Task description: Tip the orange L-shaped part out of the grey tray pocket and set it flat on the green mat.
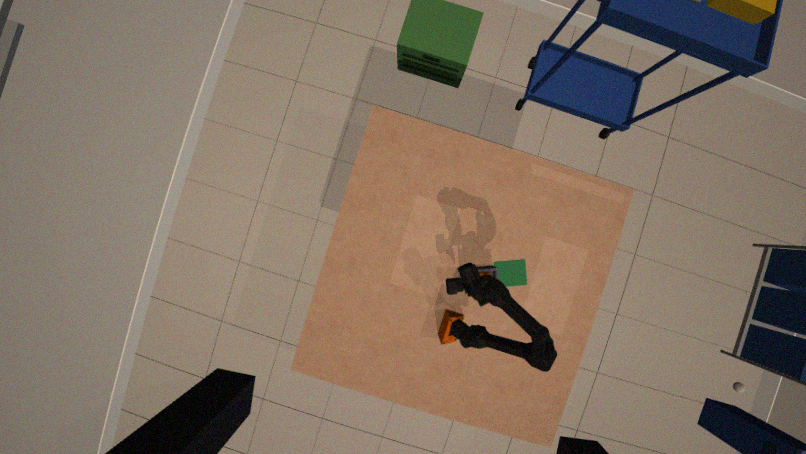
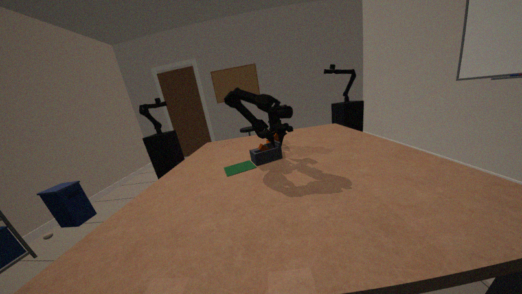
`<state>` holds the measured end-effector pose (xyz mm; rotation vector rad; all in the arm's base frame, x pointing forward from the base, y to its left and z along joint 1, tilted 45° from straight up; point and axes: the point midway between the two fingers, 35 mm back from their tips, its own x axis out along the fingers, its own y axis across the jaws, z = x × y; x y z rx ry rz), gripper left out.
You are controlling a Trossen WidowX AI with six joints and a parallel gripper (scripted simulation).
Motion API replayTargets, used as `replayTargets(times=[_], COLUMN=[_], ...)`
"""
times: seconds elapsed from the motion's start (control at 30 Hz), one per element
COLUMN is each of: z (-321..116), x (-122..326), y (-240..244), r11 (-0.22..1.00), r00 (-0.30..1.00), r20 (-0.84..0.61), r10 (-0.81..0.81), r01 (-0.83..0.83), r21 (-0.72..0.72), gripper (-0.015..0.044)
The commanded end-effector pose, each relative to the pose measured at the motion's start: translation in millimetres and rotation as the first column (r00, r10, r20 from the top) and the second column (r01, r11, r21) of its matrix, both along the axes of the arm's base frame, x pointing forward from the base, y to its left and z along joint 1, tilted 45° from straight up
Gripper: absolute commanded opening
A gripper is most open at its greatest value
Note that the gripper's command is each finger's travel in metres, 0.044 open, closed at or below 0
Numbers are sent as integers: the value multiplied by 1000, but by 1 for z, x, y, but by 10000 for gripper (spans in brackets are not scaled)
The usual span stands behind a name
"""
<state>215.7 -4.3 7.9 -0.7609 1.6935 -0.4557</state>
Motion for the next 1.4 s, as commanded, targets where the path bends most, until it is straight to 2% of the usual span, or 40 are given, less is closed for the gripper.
replayTargets(times=[0.0, 0.13, 0.23, 1.3, 1.37], z=[17, 58, 69, 66, 68], x=[8, 14, 14, 14, 15], y=[17, 48, 55, 53, 51], r11=[1000, 1000, 1000, 1000, 999], r00=[1000, 1000, 1000, 1000, 999], r20=[8, 7, 6, 0, 37], r10=[-2, -2, -3, 3, -35], r01=[2, 2, 3, -3, 35], r21=[8, 8, 7, 1, -4], gripper=[180, 180, 180, 180, 233])
